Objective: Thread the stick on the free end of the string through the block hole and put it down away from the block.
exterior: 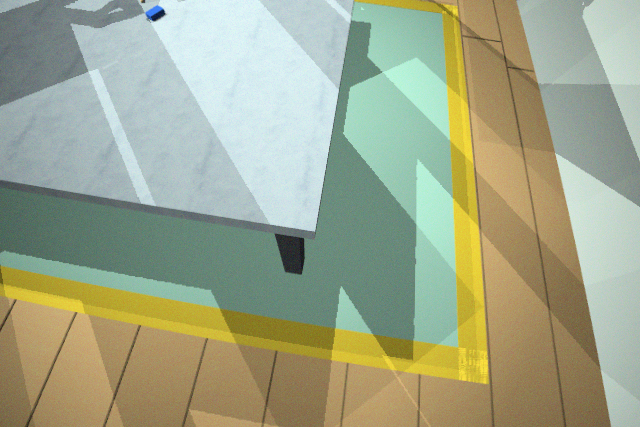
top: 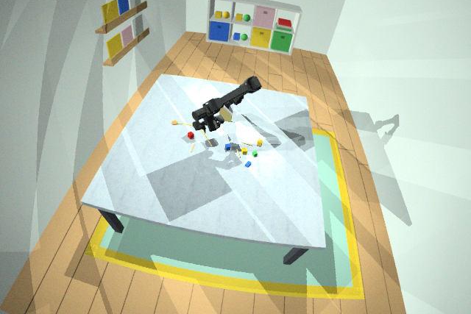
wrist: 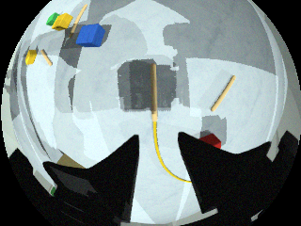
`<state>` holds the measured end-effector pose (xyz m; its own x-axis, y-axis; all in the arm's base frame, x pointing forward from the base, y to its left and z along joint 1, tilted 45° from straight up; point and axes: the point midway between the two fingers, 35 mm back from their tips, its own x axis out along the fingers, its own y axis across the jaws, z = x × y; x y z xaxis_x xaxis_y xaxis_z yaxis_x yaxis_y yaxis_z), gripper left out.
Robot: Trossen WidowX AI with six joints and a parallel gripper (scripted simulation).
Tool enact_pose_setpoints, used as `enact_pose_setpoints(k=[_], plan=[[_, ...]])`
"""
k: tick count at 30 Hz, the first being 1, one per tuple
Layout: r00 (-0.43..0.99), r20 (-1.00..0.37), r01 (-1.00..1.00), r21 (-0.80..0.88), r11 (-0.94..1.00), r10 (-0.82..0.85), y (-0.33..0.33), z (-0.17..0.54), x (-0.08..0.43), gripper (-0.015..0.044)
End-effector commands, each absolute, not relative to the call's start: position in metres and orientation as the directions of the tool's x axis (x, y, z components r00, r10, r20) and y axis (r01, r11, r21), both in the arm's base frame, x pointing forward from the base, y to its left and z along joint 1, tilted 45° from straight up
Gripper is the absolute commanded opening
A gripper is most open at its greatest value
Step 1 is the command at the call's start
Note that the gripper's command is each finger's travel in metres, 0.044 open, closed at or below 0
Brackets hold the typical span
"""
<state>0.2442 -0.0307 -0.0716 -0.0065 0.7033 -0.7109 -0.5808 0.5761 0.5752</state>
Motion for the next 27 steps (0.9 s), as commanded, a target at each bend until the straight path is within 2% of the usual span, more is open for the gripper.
enact_pose_setpoints(k=[1, 27], plan=[[-0.002, -0.710, -0.579, 0.575, 0.577, 0.705, -0.030, -0.071, 0.245, 0.0122], [-0.002, -0.710, -0.579, 0.575, 0.579, 0.704, -0.012, -0.091, 0.246, 0.0122]])
